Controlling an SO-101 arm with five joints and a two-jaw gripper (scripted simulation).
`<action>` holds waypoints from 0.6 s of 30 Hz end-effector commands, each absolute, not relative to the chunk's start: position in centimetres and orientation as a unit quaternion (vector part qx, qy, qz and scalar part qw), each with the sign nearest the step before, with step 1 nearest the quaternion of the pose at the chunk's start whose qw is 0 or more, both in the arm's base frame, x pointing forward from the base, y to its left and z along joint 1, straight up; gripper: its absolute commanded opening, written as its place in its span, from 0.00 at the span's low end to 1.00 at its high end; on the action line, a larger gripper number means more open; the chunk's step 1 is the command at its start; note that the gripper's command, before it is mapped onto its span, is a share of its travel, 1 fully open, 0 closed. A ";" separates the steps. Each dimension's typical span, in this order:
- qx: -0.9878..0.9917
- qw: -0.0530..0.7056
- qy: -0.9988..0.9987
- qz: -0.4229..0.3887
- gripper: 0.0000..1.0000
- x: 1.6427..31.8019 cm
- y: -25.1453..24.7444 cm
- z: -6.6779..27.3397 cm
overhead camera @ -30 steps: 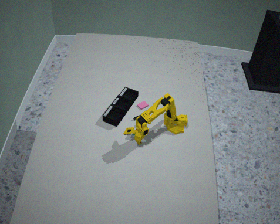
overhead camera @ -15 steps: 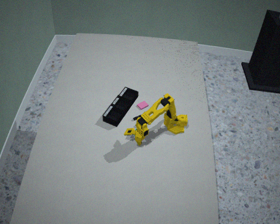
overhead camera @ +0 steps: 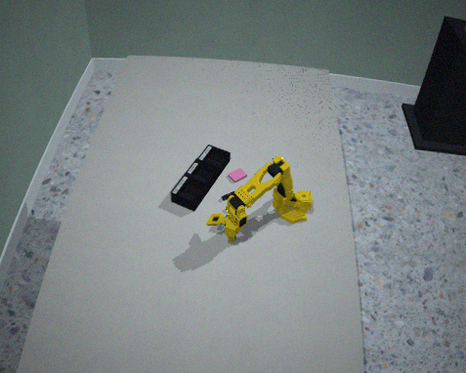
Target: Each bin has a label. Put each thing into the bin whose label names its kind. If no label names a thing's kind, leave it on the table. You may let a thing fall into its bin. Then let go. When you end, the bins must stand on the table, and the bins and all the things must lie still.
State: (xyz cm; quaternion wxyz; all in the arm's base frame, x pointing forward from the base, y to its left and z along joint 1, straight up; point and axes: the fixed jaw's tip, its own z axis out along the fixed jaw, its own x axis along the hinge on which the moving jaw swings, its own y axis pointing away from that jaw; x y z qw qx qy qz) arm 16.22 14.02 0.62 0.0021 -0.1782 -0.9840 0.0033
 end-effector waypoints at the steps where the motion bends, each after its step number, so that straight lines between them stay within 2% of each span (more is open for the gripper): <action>1: -0.178 -0.005 -0.984 -0.006 0.23 16.3 14.4 0.9; 10: -0.178 -0.005 -0.984 -0.006 0.21 16.3 14.4 0.9; 18: -0.178 -0.005 -0.984 -0.006 0.15 16.3 14.4 0.9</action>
